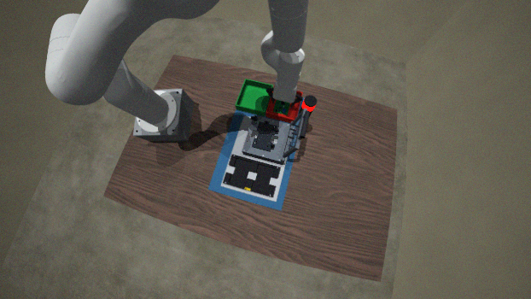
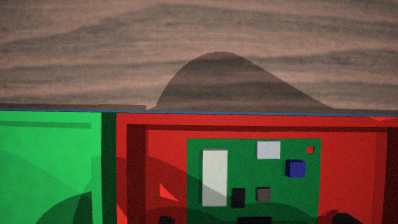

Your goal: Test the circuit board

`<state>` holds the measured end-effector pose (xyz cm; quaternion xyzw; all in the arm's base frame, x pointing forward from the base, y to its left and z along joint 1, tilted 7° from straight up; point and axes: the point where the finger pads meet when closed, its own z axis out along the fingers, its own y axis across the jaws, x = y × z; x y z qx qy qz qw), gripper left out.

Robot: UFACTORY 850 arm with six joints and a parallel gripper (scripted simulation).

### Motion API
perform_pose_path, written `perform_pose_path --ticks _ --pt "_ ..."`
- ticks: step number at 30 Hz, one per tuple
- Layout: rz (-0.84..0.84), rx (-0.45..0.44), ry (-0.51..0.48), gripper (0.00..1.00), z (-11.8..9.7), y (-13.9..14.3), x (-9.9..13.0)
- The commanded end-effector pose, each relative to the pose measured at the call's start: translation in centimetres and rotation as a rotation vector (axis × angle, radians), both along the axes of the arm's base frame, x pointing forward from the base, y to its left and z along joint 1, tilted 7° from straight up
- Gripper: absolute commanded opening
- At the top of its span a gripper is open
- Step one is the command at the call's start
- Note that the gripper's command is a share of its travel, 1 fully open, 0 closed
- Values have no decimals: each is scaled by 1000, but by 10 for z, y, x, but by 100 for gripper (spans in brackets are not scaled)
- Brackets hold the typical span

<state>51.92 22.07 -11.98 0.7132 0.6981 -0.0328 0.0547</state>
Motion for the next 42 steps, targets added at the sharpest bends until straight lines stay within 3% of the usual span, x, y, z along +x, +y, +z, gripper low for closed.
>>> perform_pose_path --ticks 1,13,21,23,33,42 --pt "0 1 -2 100 1 1 1" --pt "0 1 -2 100 13 2 1" --pt "0 1 -2 100 59 8 -1" --pt "0 1 -2 100 59 8 -1" --pt "0 1 -2 100 124 16 -3" --pt "0 1 -2 100 139 18 -3"
